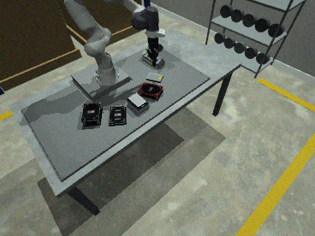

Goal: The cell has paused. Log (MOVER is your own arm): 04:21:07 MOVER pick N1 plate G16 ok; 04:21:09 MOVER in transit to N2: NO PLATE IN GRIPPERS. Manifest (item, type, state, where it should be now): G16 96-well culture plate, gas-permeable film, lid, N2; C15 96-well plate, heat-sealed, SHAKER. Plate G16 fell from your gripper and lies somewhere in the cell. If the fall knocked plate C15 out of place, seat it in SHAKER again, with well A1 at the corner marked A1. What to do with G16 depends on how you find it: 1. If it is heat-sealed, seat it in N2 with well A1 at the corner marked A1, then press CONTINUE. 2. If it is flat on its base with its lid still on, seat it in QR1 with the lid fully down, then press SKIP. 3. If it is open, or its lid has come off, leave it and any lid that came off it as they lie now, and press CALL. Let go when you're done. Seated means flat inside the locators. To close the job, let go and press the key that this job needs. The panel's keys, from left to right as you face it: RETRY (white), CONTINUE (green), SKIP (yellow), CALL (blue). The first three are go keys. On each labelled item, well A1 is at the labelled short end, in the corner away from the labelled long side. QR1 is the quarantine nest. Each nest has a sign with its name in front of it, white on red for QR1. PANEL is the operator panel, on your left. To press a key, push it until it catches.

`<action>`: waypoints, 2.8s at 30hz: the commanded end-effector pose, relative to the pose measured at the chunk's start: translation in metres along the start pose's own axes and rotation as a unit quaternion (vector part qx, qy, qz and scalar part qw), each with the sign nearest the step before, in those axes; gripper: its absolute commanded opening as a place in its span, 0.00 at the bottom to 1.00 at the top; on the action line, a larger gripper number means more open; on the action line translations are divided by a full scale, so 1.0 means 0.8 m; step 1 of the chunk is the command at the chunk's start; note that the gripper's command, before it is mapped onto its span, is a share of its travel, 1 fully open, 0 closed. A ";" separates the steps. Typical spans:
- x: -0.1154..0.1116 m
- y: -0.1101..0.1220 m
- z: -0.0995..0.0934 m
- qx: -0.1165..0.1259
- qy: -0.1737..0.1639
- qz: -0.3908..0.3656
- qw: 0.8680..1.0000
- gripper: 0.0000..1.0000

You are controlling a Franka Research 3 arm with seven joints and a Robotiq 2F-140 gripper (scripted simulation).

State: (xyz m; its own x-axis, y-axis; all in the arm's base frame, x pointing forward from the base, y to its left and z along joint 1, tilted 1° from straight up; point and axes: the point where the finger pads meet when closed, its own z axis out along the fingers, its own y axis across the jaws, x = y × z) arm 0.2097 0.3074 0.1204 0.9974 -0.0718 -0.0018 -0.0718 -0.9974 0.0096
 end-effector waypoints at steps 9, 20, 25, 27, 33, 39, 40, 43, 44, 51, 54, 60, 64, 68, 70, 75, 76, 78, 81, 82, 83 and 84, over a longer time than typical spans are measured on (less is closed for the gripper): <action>0.000 -0.002 -0.003 0.003 0.001 0.142 0.990 0.10; 0.000 -0.002 -0.006 0.005 0.000 0.331 0.944 0.10; 0.000 -0.003 -0.007 0.009 -0.001 0.402 0.916 0.10; 0.000 -0.003 -0.007 0.011 -0.002 0.429 0.903 0.10; 0.001 -0.003 -0.007 0.016 -0.003 0.511 0.860 0.10; 0.001 -0.003 -0.007 0.019 -0.004 0.582 0.813 0.10; 0.001 -0.003 -0.006 0.019 -0.004 0.595 0.804 0.10; 0.001 -0.003 -0.006 0.021 -0.004 0.631 0.776 0.10; 0.001 -0.003 -0.005 0.022 -0.004 0.643 0.766 0.10; 0.001 -0.002 -0.004 0.025 -0.003 0.709 0.704 0.10; 0.001 -0.002 -0.003 0.025 -0.003 0.746 0.665 0.10; 0.001 -0.002 -0.001 0.026 -0.002 0.803 0.595 0.10; 0.001 -0.002 -0.001 0.026 -0.002 0.836 0.548 0.10; 0.001 -0.001 0.000 0.025 -0.001 0.859 0.511 0.10; 0.001 -0.001 0.000 0.023 -0.002 0.878 0.478 0.10; 0.001 -0.001 0.000 0.019 -0.002 0.910 0.414 0.10; 0.001 -0.001 0.000 0.018 -0.002 0.916 0.401 0.10; 0.001 -0.001 0.000 0.015 -0.002 0.927 0.375 0.10; 0.001 -0.001 0.000 0.010 -0.001 0.942 0.336 0.10; 0.001 -0.001 0.000 0.009 -0.001 0.947 0.323 0.10; 0.001 -0.001 0.000 0.007 -0.001 0.951 0.309 0.10; 0.001 -0.001 0.000 0.005 -0.001 0.955 0.296 0.10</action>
State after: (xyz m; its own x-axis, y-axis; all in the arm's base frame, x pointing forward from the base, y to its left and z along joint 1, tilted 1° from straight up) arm 0.2191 0.3086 0.1227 -0.7123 -0.7009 -0.0379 -0.7009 0.7131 -0.0152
